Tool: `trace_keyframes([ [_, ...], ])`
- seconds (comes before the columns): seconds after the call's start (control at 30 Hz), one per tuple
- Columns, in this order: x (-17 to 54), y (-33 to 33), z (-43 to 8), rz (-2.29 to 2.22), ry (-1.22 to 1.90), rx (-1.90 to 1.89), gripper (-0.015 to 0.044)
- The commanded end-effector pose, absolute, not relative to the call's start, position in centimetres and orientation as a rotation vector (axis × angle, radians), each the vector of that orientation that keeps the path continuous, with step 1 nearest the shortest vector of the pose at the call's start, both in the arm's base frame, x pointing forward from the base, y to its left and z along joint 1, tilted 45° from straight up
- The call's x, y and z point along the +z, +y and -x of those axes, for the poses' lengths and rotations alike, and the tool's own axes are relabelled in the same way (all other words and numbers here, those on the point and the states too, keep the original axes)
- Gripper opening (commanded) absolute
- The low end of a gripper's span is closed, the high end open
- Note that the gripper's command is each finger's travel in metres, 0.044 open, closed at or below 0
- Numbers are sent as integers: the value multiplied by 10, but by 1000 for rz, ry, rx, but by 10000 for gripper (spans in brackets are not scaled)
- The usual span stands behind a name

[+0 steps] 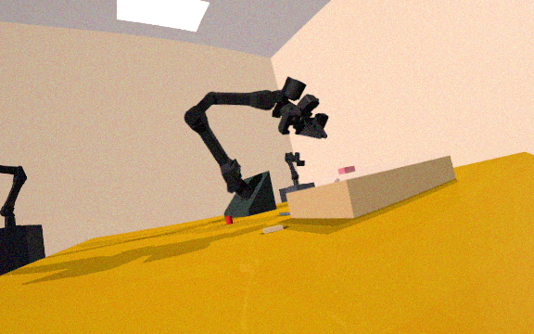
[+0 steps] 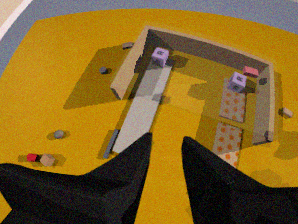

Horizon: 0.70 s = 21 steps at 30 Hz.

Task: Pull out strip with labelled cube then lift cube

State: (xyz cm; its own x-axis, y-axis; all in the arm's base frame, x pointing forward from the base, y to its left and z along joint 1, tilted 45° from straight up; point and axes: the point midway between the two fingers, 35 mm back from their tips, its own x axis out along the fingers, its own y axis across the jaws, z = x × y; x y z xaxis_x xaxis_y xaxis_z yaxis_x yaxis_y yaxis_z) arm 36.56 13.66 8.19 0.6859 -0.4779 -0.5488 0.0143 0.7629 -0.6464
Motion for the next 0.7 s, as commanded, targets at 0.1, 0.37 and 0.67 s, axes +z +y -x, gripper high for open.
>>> trace_keyframes([
  [0.1, 44, 140, -396, 571, 974, -406, 0],
  [0.37, -3, 124, -413, 468, 1198, -607, 0],
  [0.67, -31, 114, -412, 414, 1309, -749, 0],
])
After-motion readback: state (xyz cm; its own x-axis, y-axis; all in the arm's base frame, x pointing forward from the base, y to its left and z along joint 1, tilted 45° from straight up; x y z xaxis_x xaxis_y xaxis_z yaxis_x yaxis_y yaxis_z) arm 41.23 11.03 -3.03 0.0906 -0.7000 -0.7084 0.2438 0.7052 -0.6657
